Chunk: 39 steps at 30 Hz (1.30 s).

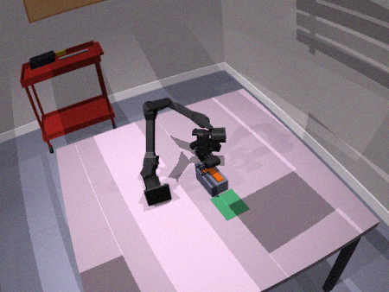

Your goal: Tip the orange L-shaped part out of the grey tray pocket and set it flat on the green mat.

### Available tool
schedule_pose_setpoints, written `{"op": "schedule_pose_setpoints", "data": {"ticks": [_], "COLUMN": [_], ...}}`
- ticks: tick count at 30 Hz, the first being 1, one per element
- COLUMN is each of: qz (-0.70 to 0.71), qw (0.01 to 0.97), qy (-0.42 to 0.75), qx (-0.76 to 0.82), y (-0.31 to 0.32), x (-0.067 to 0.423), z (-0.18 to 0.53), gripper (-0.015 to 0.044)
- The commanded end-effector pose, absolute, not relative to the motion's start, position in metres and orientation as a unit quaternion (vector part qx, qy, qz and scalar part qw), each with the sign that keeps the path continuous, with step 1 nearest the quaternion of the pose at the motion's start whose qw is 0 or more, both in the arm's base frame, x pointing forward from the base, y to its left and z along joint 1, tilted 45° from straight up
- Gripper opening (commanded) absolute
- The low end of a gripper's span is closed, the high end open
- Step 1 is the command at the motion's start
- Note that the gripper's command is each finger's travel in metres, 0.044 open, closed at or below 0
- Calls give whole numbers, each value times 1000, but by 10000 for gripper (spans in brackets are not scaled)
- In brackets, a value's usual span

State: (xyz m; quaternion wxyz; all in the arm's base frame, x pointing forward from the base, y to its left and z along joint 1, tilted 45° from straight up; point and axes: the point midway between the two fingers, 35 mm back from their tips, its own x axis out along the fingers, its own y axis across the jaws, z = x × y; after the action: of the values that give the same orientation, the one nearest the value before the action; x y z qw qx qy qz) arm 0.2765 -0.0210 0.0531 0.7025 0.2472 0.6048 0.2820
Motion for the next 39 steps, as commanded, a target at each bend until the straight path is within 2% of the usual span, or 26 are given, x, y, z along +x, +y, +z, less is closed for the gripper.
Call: {"op": "schedule_pose_setpoints", "data": {"ticks": [1,39], "qz": [283,288], "qw": [698,701], "qy": [607,602], "qx": [252,252], "y": [-14,-1], "x": [275,278], "z": [46,40], "gripper": [180,180]}}
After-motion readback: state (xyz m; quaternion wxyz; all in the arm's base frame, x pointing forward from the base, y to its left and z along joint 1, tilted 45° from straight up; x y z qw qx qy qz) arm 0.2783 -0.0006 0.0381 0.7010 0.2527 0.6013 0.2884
